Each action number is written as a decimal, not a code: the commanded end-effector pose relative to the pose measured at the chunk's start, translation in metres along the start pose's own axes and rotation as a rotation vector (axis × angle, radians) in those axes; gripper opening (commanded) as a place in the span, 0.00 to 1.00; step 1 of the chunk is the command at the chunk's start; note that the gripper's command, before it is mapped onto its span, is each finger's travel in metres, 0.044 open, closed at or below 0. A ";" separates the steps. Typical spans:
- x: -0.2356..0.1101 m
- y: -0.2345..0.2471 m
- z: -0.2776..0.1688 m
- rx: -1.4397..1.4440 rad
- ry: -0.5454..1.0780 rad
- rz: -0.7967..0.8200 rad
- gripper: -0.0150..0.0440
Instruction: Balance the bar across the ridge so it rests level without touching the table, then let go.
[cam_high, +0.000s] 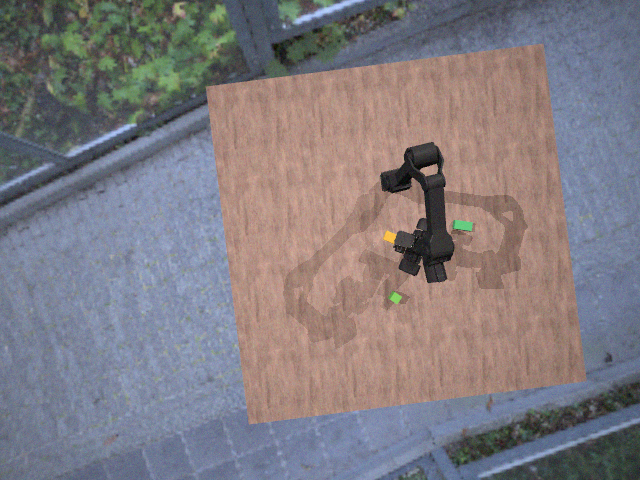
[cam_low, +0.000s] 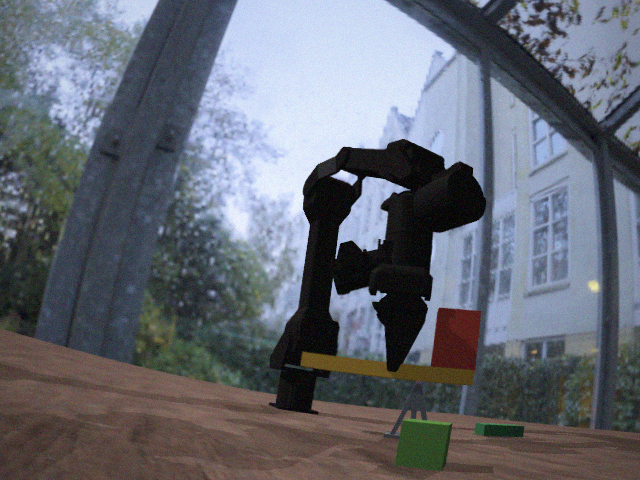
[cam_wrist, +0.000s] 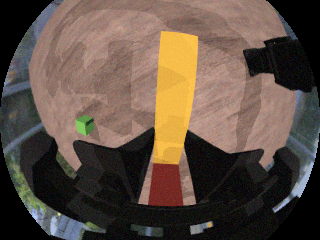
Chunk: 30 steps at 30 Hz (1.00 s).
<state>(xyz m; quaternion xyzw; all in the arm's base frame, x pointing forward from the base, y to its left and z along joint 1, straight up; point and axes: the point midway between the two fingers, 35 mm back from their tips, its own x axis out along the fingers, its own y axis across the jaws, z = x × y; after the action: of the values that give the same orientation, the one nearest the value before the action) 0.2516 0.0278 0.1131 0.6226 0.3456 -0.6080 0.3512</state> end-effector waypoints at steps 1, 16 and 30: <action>0.000 0.000 0.000 0.000 0.000 0.000 0.25; 0.000 0.000 0.000 0.000 0.000 0.000 0.25; 0.000 0.000 0.000 0.000 0.000 0.000 0.54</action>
<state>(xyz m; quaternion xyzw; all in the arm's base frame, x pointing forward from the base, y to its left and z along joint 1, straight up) 0.2516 0.0278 0.1132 0.6226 0.3455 -0.6080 0.3513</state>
